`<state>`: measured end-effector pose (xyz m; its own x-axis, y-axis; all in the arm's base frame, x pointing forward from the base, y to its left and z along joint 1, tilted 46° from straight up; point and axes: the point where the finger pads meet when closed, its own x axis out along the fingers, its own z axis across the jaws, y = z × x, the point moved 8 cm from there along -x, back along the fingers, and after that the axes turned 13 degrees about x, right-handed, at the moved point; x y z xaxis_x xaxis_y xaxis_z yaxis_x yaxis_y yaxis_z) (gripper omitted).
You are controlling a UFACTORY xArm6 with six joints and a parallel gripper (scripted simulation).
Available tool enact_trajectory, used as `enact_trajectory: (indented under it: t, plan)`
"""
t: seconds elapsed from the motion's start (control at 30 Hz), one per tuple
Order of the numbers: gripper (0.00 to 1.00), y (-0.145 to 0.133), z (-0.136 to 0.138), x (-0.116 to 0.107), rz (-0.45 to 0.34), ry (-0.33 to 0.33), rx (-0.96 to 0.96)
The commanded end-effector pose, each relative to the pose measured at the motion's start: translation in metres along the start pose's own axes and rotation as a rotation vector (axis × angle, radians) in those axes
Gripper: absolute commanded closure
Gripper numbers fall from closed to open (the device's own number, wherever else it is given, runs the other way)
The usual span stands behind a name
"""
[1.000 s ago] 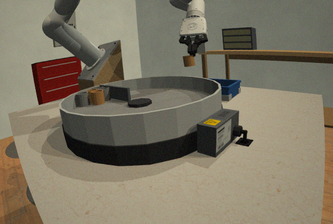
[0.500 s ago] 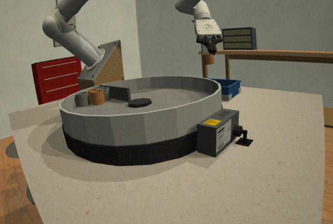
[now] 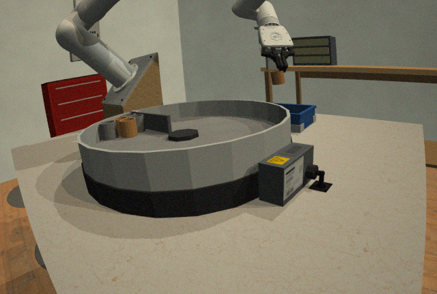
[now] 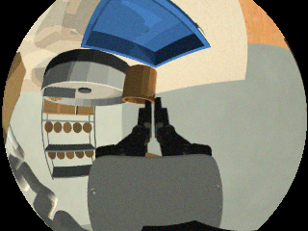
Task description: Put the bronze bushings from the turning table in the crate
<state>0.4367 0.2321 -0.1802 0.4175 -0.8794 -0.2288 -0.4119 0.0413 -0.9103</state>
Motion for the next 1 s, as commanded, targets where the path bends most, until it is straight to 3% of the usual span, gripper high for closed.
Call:
enact_trajectory:
  t: [0.0, 0.77, 0.97]
  plan:
    - [1.00, -0.002, 0.001, -0.002, 0.001, -0.003, 0.004]
    - [1.00, -0.002, 0.003, 0.000, 0.001, -0.003, 0.004]
    - [1.00, 0.012, -0.001, 0.017, 0.001, -0.003, 0.004]
